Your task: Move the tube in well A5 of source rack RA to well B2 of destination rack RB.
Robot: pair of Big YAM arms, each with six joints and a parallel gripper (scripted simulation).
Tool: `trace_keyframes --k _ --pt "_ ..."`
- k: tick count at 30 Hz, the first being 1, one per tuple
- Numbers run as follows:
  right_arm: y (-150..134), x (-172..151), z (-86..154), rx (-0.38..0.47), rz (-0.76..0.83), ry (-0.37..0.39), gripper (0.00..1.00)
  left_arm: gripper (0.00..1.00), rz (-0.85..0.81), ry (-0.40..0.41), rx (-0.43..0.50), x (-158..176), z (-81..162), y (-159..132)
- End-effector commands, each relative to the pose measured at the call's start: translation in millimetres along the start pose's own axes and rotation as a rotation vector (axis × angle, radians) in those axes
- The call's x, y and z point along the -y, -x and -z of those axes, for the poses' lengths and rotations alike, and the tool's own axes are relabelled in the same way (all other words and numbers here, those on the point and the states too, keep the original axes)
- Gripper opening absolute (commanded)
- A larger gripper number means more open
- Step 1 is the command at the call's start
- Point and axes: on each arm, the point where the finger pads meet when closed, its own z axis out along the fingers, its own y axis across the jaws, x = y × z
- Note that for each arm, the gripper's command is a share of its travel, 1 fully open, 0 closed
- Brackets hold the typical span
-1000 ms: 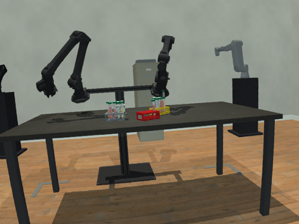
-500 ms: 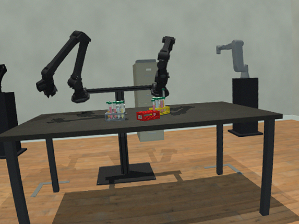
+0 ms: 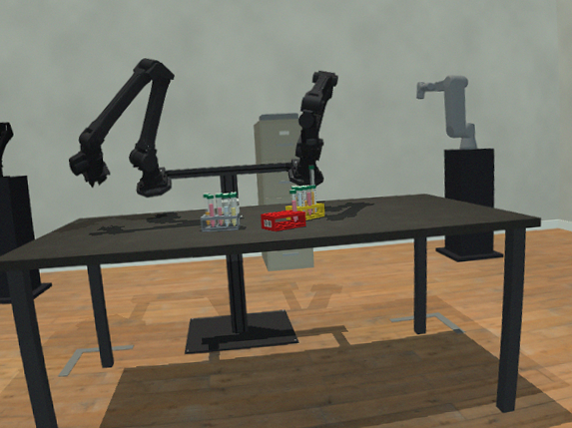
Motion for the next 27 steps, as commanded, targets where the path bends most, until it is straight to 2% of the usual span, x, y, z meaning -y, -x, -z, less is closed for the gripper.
trace_keyframes --k 1,27 --pt "2 -7 5 -0.003 -0.010 0.015 0.30 0.00 0.004 -0.004 0.003 6 3 -5" --pt "2 -7 5 -0.003 -0.010 0.015 0.30 0.00 -0.001 0.001 -0.008 31 -4 -35"
